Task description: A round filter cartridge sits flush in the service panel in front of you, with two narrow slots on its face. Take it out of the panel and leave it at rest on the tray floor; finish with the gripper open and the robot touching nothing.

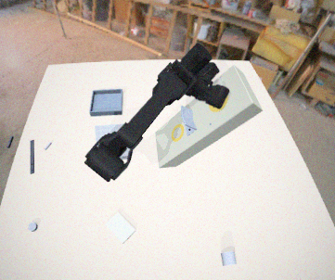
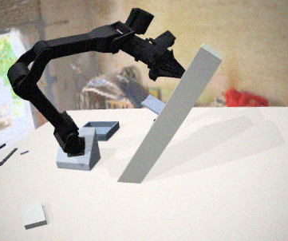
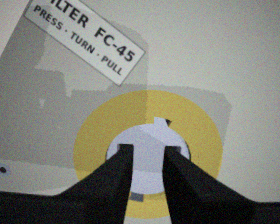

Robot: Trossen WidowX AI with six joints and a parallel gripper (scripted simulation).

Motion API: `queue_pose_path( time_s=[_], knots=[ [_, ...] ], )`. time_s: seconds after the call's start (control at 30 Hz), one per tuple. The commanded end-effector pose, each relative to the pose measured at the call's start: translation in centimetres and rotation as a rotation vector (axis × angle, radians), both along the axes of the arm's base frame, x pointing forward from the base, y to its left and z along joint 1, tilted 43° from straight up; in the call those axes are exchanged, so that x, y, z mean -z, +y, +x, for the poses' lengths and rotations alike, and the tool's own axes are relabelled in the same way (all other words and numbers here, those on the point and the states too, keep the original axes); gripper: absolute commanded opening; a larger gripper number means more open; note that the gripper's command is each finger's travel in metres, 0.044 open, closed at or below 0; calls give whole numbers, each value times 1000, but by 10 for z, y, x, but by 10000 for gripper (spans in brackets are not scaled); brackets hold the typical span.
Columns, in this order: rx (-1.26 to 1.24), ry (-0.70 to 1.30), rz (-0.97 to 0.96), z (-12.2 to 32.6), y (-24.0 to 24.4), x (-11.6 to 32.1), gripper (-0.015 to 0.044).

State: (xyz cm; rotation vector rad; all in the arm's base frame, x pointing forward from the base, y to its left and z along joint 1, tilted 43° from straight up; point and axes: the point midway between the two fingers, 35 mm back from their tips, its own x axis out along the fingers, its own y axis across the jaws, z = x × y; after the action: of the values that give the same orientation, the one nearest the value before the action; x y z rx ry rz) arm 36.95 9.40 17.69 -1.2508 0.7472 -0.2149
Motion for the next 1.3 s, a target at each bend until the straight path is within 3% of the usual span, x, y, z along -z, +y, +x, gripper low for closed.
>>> queue_pose_path(
  time_s=[0.0,1.27],
  knots=[
    [-32,57,-67,4,-4,3,0],
    [-557,765,-1050,5,-5,4,0]
  ],
)
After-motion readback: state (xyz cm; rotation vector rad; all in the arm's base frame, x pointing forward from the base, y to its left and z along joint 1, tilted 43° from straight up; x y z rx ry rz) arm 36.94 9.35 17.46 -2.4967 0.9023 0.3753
